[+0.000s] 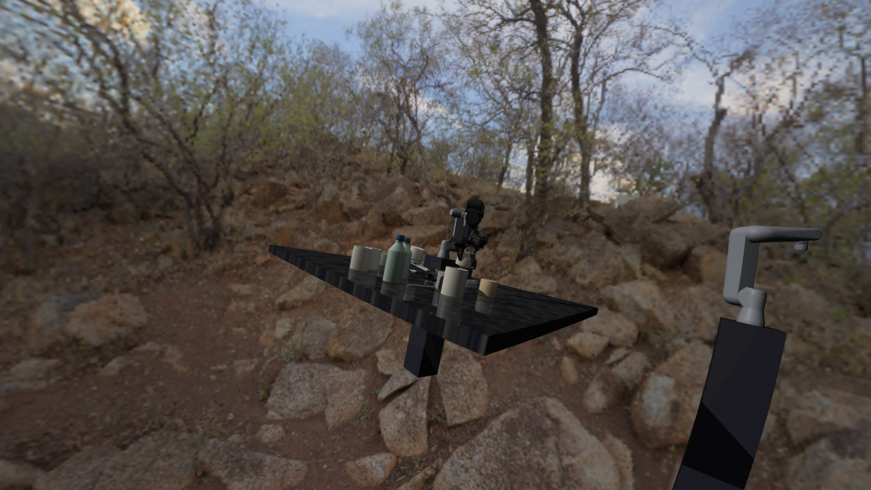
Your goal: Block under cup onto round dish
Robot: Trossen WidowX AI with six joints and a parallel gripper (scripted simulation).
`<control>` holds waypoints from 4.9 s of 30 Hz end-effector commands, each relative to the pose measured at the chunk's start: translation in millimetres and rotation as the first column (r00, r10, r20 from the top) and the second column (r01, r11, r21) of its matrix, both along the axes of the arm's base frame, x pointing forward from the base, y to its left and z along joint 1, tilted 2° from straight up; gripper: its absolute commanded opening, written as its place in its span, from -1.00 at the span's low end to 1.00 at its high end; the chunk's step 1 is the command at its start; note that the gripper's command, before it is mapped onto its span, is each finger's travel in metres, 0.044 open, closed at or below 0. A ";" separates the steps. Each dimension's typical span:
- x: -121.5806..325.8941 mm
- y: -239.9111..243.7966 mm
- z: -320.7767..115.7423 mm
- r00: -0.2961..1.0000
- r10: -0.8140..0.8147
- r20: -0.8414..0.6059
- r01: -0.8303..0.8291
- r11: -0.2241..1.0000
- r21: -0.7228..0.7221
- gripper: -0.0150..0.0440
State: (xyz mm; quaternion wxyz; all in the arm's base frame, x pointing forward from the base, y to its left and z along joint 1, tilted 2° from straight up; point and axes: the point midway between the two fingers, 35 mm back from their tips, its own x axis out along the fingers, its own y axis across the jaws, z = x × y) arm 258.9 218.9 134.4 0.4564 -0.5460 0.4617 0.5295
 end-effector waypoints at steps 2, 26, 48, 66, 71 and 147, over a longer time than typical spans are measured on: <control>-22.1 21.4 -12.5 1.000 -0.003 -0.001 0.003 1.000 0.006 -0.49; -76.2 57.2 -72.6 1.000 -0.004 -0.005 0.004 1.000 0.010 -0.49; -76.2 56.1 -94.7 1.000 0.000 -0.004 0.001 1.000 0.007 -0.31; -76.5 57.4 -44.1 1.000 -0.004 -0.005 0.004 1.000 0.010 1.00; -76.7 57.3 -41.0 1.000 -0.004 -0.005 0.004 1.000 0.010 1.00; 15.3 -29.8 -31.4 -0.772 -0.635 -0.018 0.634 -0.772 0.041 0.39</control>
